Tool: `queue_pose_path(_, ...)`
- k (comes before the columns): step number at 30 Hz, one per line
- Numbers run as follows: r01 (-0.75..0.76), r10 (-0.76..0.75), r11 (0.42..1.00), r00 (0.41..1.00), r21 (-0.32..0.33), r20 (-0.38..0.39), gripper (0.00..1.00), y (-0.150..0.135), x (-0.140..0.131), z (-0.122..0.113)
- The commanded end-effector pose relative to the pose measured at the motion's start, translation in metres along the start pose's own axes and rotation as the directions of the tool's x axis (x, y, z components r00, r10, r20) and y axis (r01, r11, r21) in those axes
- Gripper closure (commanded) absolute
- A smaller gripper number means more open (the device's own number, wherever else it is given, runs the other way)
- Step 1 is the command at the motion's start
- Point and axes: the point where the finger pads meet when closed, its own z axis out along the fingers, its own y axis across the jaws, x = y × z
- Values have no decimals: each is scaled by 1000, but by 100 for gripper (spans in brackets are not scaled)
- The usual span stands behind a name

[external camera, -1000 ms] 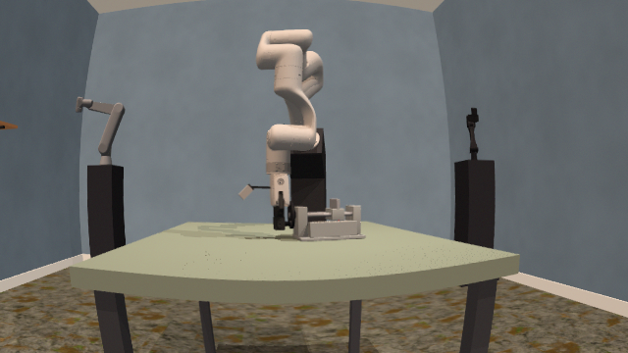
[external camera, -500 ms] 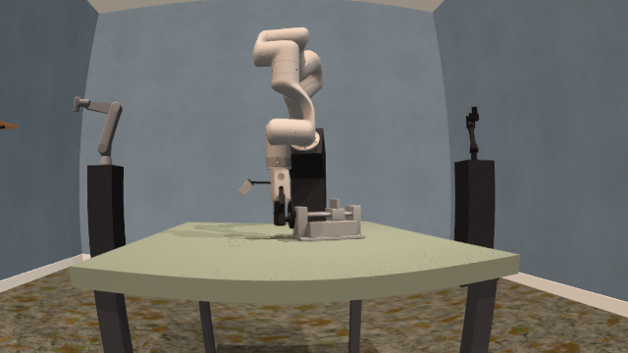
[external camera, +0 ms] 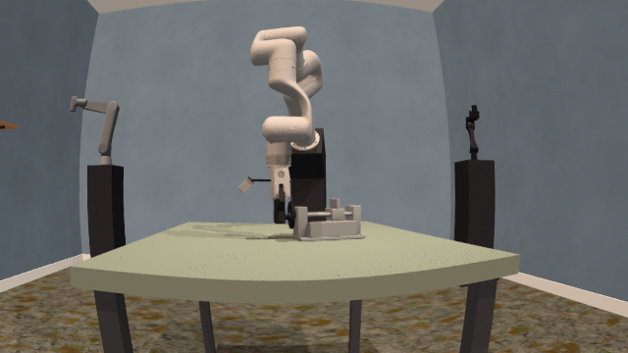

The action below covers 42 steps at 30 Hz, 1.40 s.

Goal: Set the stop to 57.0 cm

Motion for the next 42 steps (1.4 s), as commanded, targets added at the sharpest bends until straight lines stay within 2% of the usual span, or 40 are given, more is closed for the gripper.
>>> queue_pose_path(1, -1, 1, 1000, 1000, 1, -5, 94, 0, 0, -2)
queue_pose_path(30, -1, 1, 1000, 1000, 2, -5, 94, 4, 0, -20)
queue_pose_path(35, -1, 1, 1000, 1000, 2, -5, 94, 10, 0, -28)
queue_pose_path(42, -1, 1, 1000, 1000, 2, -5, 94, 32, 0, -35)
